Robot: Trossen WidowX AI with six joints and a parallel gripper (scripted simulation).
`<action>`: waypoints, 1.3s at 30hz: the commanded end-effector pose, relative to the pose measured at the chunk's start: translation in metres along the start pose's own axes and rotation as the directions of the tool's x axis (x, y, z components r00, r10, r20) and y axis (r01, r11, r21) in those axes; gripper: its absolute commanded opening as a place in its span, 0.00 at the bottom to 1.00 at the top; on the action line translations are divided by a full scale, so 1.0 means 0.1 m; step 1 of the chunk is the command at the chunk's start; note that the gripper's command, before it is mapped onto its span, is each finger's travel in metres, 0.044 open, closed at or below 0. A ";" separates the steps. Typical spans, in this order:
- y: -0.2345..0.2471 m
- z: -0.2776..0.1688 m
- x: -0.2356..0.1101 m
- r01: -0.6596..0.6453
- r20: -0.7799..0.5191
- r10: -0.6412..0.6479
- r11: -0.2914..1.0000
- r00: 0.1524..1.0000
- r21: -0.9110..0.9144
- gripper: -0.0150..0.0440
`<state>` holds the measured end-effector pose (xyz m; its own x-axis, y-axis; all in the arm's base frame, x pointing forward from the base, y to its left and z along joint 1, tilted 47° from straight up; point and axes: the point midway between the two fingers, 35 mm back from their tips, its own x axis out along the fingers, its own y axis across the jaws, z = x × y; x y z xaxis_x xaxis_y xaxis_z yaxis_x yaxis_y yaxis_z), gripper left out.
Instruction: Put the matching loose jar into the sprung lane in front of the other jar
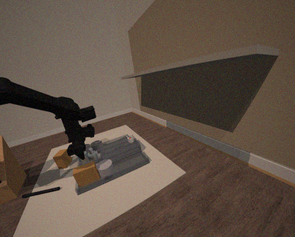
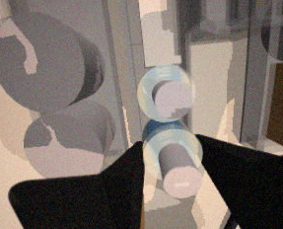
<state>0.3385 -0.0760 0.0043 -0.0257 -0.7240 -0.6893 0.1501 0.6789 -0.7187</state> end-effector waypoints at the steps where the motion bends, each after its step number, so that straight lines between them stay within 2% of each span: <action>1: -0.01 0.05 0.00 0.005 0.019 -0.005 1.000 1.000 0.013 0.25; 39: -0.01 0.03 0.11 0.005 0.019 -0.006 1.000 1.000 0.013 0.25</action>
<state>0.3378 -0.0839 -0.0032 -0.0219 -0.7237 -0.6898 0.1538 0.6793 -0.7176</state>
